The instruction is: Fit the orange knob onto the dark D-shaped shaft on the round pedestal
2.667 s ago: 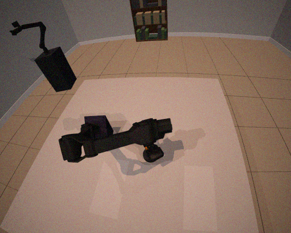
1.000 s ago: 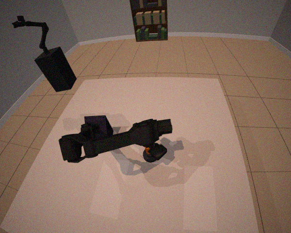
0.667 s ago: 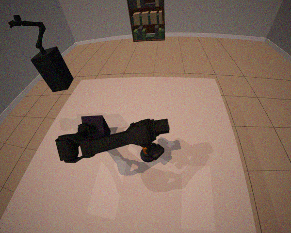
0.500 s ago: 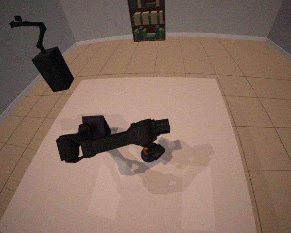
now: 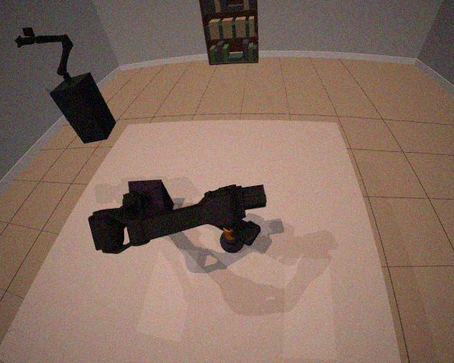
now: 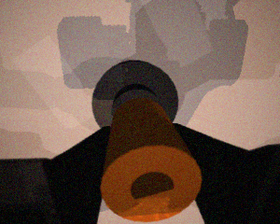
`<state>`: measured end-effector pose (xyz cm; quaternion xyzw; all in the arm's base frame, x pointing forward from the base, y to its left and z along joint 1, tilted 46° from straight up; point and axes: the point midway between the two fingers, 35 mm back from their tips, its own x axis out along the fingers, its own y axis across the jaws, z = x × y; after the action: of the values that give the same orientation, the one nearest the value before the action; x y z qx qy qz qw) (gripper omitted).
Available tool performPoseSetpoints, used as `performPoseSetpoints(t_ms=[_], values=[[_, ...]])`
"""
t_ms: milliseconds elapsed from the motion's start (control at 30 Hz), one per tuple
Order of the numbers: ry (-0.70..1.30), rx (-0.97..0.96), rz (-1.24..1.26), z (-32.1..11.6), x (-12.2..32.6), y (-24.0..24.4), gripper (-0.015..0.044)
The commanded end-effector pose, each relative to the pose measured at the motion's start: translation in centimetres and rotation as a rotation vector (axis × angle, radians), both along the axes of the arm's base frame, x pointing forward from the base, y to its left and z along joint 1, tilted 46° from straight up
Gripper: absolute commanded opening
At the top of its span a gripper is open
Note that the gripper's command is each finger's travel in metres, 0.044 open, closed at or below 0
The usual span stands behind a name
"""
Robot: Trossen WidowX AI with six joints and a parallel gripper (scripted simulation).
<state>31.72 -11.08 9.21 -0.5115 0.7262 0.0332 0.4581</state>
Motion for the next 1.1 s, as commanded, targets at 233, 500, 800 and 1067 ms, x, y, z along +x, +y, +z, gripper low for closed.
performPoseSetpoints(t_ms=[233, 500, 800, 1067], values=[[0.014, 0.001, 0.016, -0.18, -0.08, -0.16, 0.0], [0.014, 0.001, 0.016, -0.21, -0.05, -0.19, 0.0], [0.052, 0.005, 0.053, 0.18, 0.12, 0.14, 0.0], [0.163, 0.013, 0.162, -0.01, 0.01, -0.01, 0.0]])
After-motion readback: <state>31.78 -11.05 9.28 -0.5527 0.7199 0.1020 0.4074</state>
